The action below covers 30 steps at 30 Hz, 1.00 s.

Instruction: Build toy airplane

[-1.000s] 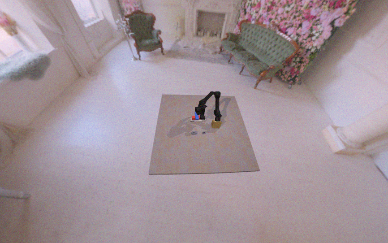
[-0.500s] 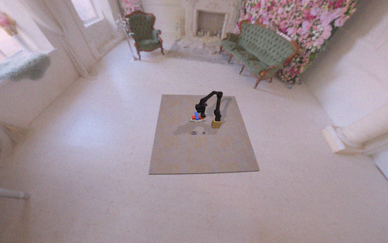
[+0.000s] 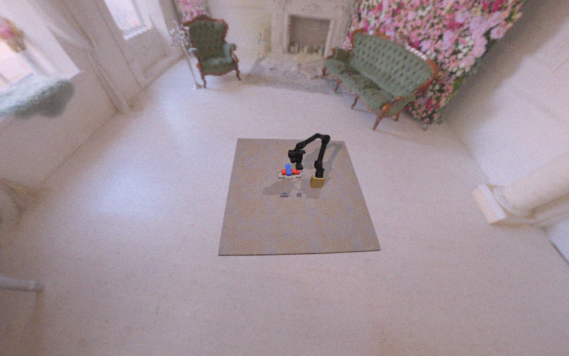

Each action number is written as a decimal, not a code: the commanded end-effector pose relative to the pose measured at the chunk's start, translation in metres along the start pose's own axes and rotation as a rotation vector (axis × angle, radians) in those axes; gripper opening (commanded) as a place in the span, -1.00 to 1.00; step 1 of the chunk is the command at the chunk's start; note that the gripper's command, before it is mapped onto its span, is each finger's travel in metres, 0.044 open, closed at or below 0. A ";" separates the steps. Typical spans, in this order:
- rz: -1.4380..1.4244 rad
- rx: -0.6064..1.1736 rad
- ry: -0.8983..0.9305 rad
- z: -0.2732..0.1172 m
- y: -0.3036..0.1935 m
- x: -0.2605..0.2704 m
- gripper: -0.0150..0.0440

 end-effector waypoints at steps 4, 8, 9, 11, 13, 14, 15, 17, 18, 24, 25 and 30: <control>-0.010 0.006 -0.010 0.003 -0.004 -0.004 -0.27; -0.010 0.006 -0.010 0.003 -0.004 -0.004 -0.27; -0.010 0.006 -0.010 0.003 -0.004 -0.004 -0.27; -0.010 0.006 -0.010 0.003 -0.004 -0.004 -0.27; -0.010 0.006 -0.010 0.003 -0.004 -0.004 -0.27; -0.010 0.006 -0.010 0.003 -0.004 -0.004 -0.27; -0.010 0.006 -0.010 0.003 -0.004 -0.004 -0.27; -0.010 0.006 -0.010 0.003 -0.004 -0.004 -0.27; -0.010 0.006 -0.010 0.003 -0.004 -0.004 -0.27; -0.010 0.006 -0.010 0.003 -0.004 -0.004 -0.27; -0.010 0.006 -0.010 0.003 -0.004 -0.004 -0.27; -0.010 0.006 -0.010 0.004 -0.005 -0.004 -0.27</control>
Point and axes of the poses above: the point midway between the two fingers, 35 mm back from their tips, its own z axis out along the fingers, its own x axis across the jaws, y = z × x, the point moved 6 cm from there along -z, back along the fingers, and after that the axes turned 11 degrees about z, right-handed, at the moved point
